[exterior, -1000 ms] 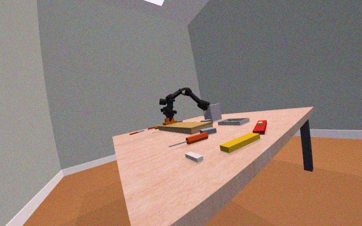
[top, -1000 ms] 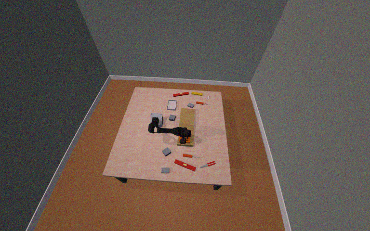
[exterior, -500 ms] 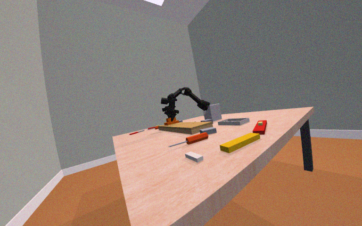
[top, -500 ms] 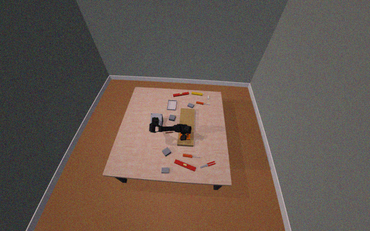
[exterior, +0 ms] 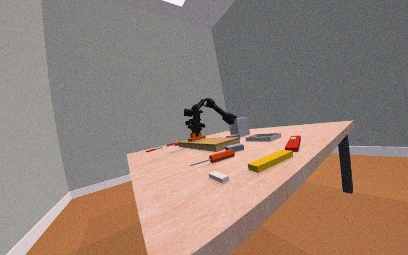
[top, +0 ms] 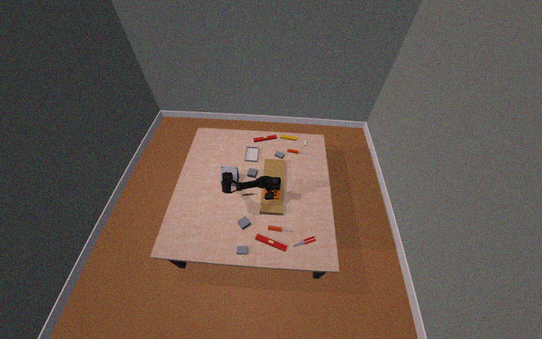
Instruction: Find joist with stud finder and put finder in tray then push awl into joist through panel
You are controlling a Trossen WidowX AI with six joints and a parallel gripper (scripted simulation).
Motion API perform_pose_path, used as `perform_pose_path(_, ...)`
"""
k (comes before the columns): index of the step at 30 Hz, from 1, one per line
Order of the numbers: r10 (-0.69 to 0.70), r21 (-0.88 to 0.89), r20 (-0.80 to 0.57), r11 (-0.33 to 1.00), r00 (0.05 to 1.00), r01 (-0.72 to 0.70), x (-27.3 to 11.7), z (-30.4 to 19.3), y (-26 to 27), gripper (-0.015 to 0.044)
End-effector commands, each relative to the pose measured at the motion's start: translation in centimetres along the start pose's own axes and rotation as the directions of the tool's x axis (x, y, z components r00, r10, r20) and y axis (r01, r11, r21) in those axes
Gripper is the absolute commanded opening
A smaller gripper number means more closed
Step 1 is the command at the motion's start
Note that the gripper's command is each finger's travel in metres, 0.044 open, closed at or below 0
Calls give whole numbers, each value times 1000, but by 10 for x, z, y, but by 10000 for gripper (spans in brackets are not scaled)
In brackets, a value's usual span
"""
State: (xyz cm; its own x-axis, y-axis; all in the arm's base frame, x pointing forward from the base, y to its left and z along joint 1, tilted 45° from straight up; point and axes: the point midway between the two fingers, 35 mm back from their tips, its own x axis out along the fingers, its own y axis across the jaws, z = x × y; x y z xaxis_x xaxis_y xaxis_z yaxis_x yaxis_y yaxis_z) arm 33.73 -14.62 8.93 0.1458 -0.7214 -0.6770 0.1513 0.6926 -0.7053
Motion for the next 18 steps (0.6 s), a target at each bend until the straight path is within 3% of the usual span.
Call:
perform_pose_path(1,0,0,0,1000,1000,0,0,-1,15,0)
perform_pose_path(18,2,1,0,1000,1000,-2,0,-1,73,0)
